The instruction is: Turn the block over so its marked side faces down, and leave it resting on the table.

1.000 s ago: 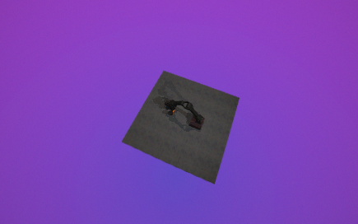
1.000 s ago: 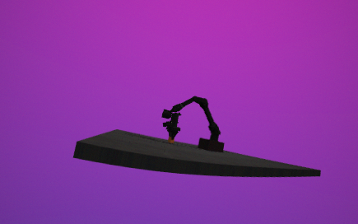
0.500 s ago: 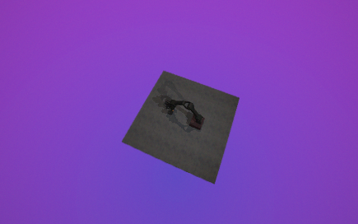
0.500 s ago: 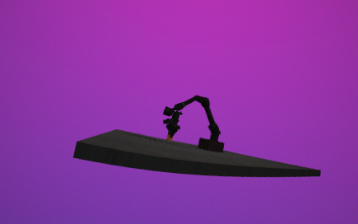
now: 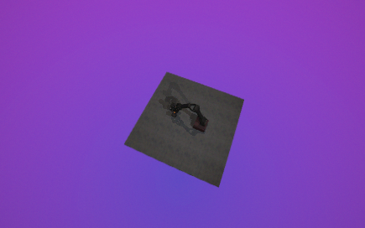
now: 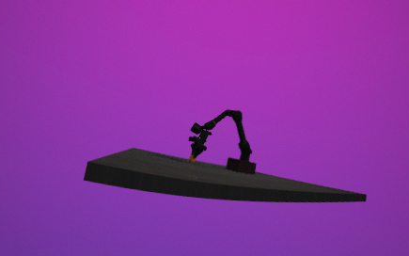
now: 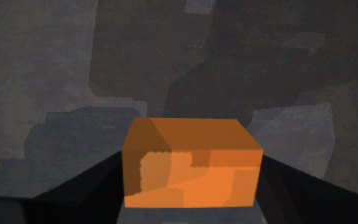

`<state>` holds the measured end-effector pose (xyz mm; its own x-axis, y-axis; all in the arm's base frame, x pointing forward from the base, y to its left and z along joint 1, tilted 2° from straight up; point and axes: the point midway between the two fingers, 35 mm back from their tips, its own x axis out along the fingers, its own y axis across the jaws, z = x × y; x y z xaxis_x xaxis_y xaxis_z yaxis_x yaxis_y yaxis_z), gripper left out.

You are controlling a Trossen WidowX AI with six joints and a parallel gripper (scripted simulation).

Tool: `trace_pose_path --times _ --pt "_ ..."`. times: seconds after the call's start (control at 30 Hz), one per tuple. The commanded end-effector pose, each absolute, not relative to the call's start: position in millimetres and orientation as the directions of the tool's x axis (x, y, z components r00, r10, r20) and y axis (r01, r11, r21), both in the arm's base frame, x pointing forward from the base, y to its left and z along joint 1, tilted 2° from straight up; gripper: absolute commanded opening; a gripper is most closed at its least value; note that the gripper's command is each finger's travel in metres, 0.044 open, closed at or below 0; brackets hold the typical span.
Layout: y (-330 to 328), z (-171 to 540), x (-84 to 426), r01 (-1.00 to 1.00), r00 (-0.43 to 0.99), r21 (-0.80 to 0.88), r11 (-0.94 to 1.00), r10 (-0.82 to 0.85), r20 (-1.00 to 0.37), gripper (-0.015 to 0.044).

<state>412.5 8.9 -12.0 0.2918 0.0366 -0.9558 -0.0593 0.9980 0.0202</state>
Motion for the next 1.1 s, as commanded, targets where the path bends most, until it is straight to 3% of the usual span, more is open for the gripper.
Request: trace_pose_path --times 0.0,1.07 --pt "9.3 -11.7 410.9 -0.056 0.352 0.025 0.998 0.043 -0.935 0.0000" --pt "9.4 -37.0 415.4 -0.057 0.678 0.023 0.998 0.056 -0.733 0.0000"
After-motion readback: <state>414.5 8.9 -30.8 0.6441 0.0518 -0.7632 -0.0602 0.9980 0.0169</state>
